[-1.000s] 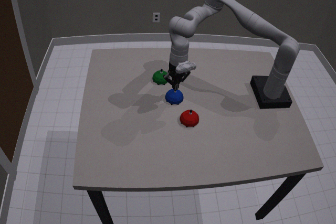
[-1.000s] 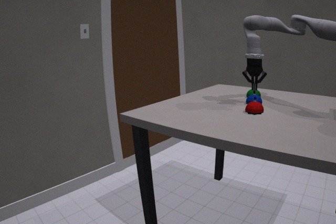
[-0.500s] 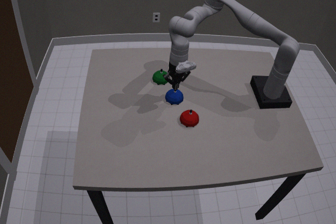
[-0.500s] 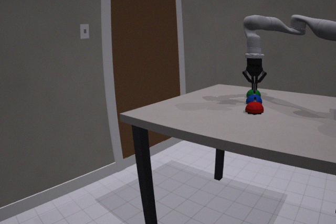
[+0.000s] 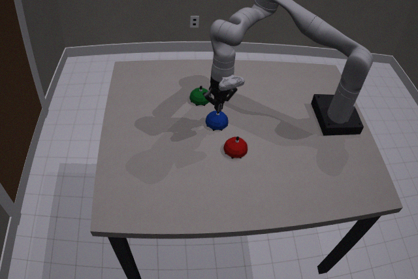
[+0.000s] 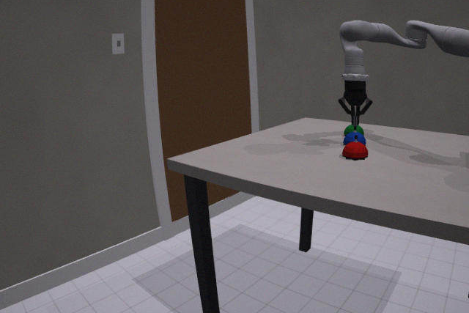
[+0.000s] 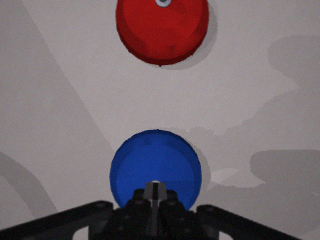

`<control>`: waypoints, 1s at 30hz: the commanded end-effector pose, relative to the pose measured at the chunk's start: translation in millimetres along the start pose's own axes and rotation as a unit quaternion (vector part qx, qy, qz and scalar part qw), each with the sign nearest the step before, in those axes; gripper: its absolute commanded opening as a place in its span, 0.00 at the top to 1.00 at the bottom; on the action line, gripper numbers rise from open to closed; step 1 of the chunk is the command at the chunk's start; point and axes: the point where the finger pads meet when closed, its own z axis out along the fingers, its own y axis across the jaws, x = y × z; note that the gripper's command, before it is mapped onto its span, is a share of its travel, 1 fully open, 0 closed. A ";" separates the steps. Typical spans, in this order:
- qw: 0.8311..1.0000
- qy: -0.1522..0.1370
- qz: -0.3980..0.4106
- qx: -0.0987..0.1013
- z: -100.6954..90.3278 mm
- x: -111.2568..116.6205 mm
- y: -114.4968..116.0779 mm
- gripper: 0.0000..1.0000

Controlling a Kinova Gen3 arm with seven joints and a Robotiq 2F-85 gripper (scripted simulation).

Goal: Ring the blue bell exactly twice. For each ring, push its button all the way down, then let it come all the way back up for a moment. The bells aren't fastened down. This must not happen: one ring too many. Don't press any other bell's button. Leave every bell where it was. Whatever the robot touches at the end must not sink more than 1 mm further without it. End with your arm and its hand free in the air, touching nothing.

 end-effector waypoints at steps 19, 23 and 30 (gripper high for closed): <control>1.000 0.000 -0.001 0.000 -3.4 0.7 0.0 1.00; 1.000 0.000 -0.001 0.000 -3.5 0.7 0.0 1.00; 1.000 0.000 -0.001 0.000 -3.6 0.7 0.0 1.00</control>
